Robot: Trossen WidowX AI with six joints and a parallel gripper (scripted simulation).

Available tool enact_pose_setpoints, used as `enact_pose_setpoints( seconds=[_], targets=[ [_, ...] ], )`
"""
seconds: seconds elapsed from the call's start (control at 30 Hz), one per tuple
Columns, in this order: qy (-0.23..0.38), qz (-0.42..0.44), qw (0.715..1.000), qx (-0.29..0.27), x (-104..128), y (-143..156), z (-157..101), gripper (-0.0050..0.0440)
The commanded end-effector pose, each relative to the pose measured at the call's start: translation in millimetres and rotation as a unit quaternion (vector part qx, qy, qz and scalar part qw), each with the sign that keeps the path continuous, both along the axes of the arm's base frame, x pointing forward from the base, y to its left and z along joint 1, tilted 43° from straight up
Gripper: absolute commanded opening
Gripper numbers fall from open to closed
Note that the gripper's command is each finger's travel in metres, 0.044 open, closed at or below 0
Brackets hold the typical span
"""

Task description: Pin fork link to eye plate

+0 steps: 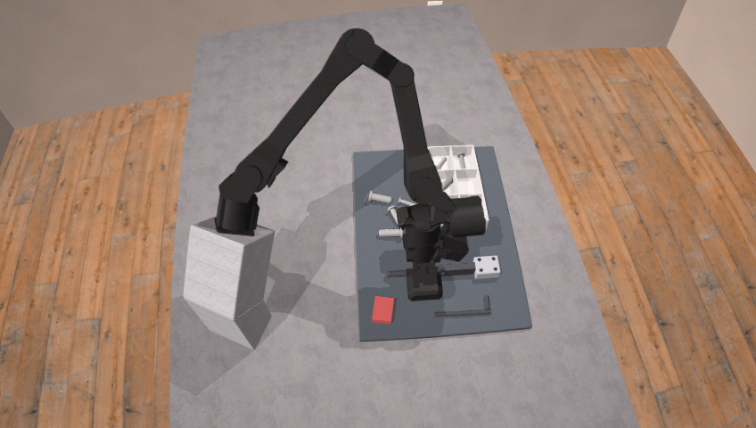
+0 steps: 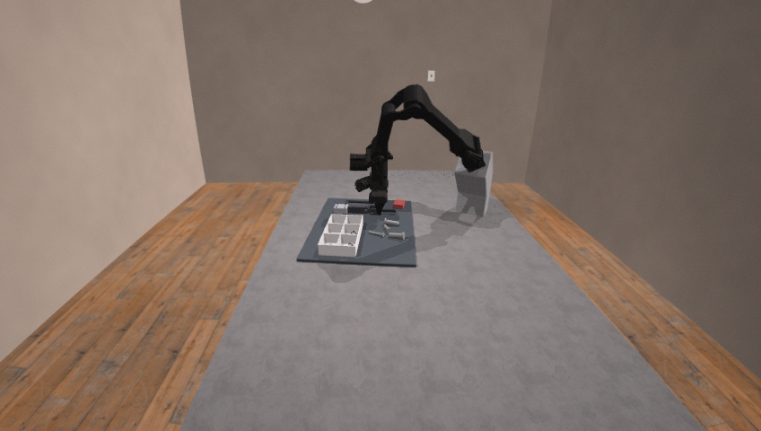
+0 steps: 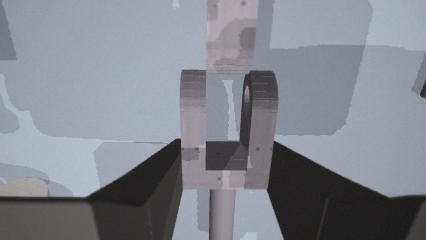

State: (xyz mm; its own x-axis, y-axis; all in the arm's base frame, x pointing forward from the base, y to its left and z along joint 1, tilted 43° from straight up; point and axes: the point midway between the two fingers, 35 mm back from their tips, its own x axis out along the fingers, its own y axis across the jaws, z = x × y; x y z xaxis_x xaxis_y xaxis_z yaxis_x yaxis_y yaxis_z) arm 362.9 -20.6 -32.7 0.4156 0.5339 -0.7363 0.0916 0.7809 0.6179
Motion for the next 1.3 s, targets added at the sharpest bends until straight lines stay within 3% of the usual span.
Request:
enact_pose_setpoints(
  seconds=[0.0,1.27],
  targets=[
    [-0.004,-0.002,1.000,-0.002,5.8,-1.9,1.0,0.0129],
    [-0.003,-0.003,1.000,-0.002,5.0,-2.7,2.8,0.0129]
  ],
)
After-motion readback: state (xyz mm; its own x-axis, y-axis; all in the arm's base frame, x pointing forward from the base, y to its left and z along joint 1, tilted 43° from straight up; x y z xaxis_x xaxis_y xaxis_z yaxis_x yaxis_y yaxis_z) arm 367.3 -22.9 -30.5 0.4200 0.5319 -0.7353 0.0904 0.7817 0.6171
